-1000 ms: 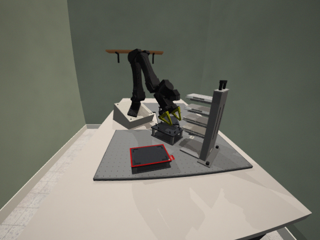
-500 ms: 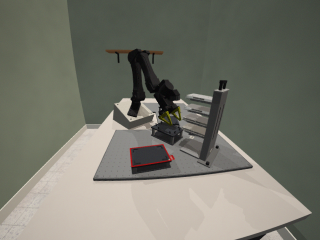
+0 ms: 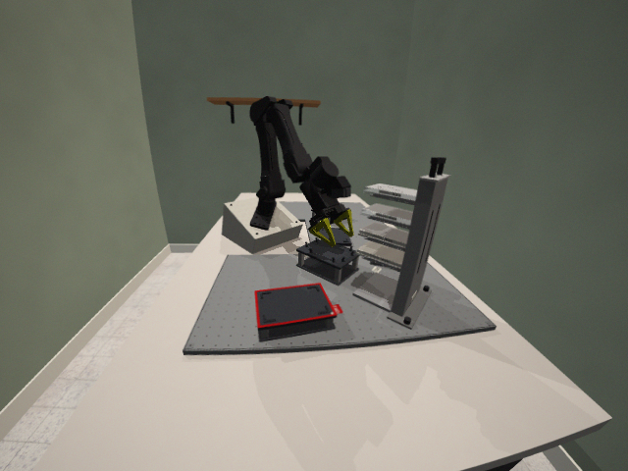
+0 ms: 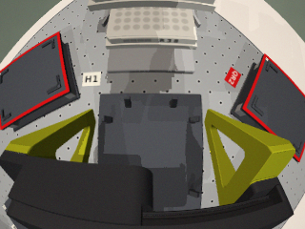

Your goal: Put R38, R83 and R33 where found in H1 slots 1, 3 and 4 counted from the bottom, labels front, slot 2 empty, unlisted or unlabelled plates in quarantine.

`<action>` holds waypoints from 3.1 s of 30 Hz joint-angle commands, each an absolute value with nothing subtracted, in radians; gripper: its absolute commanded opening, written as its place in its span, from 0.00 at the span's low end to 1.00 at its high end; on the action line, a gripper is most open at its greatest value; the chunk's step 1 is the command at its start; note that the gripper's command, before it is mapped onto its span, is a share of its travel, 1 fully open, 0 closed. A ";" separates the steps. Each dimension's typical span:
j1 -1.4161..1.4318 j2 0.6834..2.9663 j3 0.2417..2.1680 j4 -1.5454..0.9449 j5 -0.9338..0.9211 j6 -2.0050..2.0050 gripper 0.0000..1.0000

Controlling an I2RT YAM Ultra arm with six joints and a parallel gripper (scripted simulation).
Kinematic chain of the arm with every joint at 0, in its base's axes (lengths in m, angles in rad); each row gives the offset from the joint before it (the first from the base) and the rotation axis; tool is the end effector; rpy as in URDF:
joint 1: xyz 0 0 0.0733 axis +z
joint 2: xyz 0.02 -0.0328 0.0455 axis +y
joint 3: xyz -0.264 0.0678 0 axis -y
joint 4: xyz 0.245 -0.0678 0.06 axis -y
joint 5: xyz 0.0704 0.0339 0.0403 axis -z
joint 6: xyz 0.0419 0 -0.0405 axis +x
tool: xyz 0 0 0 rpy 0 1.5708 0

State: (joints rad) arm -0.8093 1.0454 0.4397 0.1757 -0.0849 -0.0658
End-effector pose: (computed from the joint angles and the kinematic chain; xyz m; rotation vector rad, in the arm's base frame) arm 0.1586 -0.1597 0.2101 0.6860 1.9118 -0.4738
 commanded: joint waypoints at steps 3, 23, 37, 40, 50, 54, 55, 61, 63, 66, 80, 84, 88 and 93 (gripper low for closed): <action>-0.823 0.993 0.422 0.158 -0.094 -0.065 1.00; -0.842 0.831 0.359 0.049 -0.111 -0.078 1.00; -0.858 0.698 0.377 -0.083 -0.125 -0.085 1.00; -0.862 0.667 0.388 -0.114 -0.129 -0.087 1.00; -0.879 0.568 0.407 -0.221 -0.144 -0.094 1.00; -0.884 0.546 0.411 -0.247 -0.148 -0.096 1.00; -0.886 0.538 0.412 -0.257 -0.150 -0.096 1.00; -0.891 0.510 0.447 -0.319 -0.155 -0.099 1.00; -0.893 0.501 0.470 -0.351 -0.156 -0.099 1.00; -0.896 0.490 0.507 -0.398 -0.159 -0.101 1.00; -0.912 0.480 0.550 -0.499 -0.175 -0.107 1.00; -0.892 0.500 0.499 -0.427 -0.170 -0.106 1.00; -0.887 0.518 0.473 -0.395 -0.161 -0.102 1.00; -0.881 0.530 0.412 -0.323 -0.154 -0.094 1.00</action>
